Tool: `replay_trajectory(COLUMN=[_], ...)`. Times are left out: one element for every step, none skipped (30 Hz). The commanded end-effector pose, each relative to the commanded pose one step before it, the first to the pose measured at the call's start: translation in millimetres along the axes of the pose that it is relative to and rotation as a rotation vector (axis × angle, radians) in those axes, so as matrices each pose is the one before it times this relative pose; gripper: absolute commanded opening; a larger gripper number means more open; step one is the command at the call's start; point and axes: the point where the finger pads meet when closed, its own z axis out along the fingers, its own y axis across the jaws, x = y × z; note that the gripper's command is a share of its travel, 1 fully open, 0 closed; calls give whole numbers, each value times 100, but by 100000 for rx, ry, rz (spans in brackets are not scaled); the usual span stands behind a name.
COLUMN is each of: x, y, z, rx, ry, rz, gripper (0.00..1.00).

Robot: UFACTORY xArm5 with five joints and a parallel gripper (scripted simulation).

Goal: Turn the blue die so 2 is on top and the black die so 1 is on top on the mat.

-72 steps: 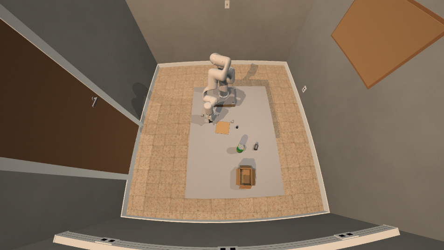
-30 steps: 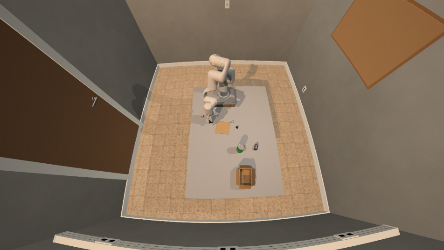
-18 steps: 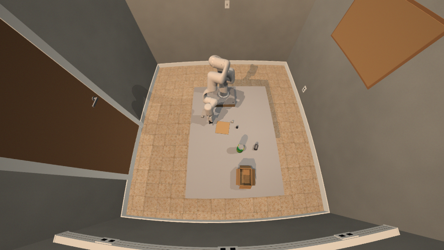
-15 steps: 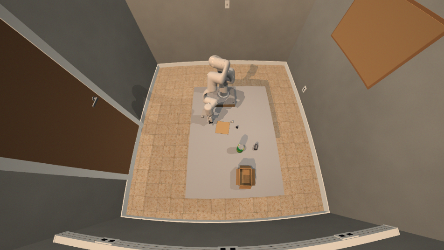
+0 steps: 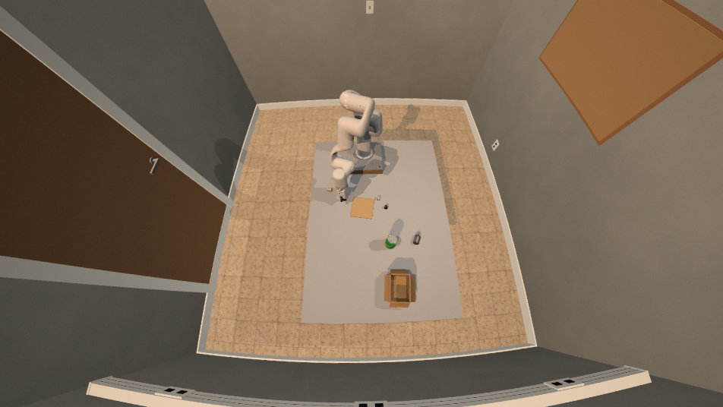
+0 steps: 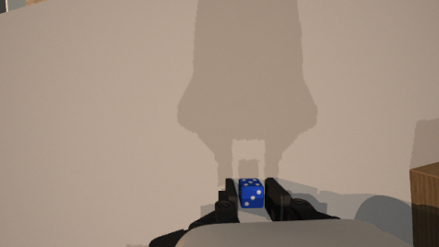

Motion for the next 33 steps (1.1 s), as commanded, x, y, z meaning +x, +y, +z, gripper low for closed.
replay_trajectory(x=[26, 0, 0, 0, 0, 0, 0, 0, 0, 0, 0, 0, 0, 0, 0, 0, 0, 0, 0, 0, 0, 0, 0, 0, 0, 0, 0, 0, 0, 0, 0, 0, 0], y=[-120, 0, 0, 0, 0, 0, 0, 0, 0, 0, 0, 0, 0, 0, 0, 0, 0, 0, 0, 0, 0, 0, 0, 0, 0, 0, 0, 0, 0, 0, 0, 0, 0], z=[-81, 0, 0, 0, 0, 0, 0, 0, 0, 0, 0, 0, 0, 0, 0, 0, 0, 0, 0, 0, 0, 0, 0, 0, 0, 0, 0, 0, 0, 0, 0, 0, 0], rx=[296, 0, 0, 0, 0, 0, 0, 0, 0, 0, 0, 0, 0, 0, 0, 0, 0, 0, 0, 0, 0, 0, 0, 0, 0, 0, 0, 0, 0, 0, 0, 0, 0], ry=[67, 0, 0, 0, 0, 0, 0, 0, 0, 0, 0, 0, 0, 0, 0, 0, 0, 0, 0, 0, 0, 0, 0, 0, 0, 0, 0, 0, 0, 0, 0, 0, 0], rz=[-3, 0, 0, 0, 0, 0, 0, 0, 0, 0, 0, 0, 0, 0, 0, 0, 0, 0, 0, 0, 0, 0, 0, 0, 0, 0, 0, 0, 0, 0, 0, 0, 0], gripper=[36, 36, 36, 36, 36, 36, 36, 36, 36, 36, 36, 36, 36, 36, 36, 36, 36, 15, 15, 15, 15, 15, 15, 15, 15, 15, 15, 15, 15, 15, 15, 15, 15])
